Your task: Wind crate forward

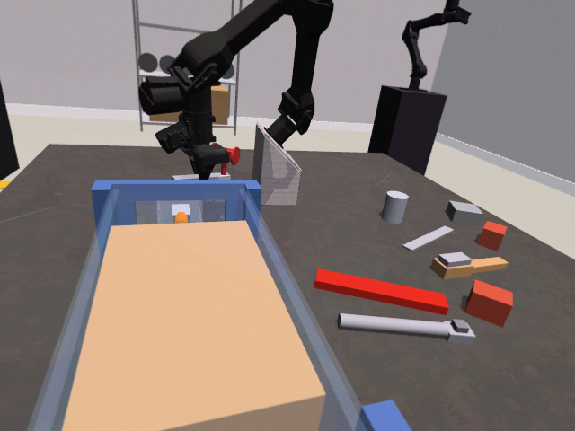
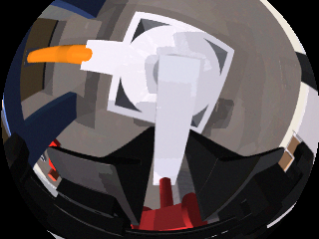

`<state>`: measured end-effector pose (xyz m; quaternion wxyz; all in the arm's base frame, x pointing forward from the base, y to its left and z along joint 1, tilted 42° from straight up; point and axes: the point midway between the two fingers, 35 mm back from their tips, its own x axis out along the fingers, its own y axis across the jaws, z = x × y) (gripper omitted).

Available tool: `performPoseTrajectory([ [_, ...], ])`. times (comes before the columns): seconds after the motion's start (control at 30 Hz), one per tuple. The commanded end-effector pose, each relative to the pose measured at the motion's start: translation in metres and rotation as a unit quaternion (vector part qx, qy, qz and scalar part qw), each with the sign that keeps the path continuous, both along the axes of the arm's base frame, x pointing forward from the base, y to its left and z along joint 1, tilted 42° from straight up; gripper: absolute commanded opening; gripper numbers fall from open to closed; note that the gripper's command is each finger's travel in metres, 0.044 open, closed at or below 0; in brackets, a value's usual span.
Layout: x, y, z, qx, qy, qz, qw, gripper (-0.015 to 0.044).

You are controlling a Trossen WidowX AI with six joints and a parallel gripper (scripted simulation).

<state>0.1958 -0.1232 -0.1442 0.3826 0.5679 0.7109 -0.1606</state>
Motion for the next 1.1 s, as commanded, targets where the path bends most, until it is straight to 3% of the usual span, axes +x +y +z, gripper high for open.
performPoseTrajectory([
  [0.0, 0.0006, 0.0019, -0.0027, 0.000, 0.002, -0.002, 1.000, 0.0000],
  [1.07, 0.0008, 0.0093, -0.0093, 0.000, 0.018, -0.020, 1.000, 0.0000],
])
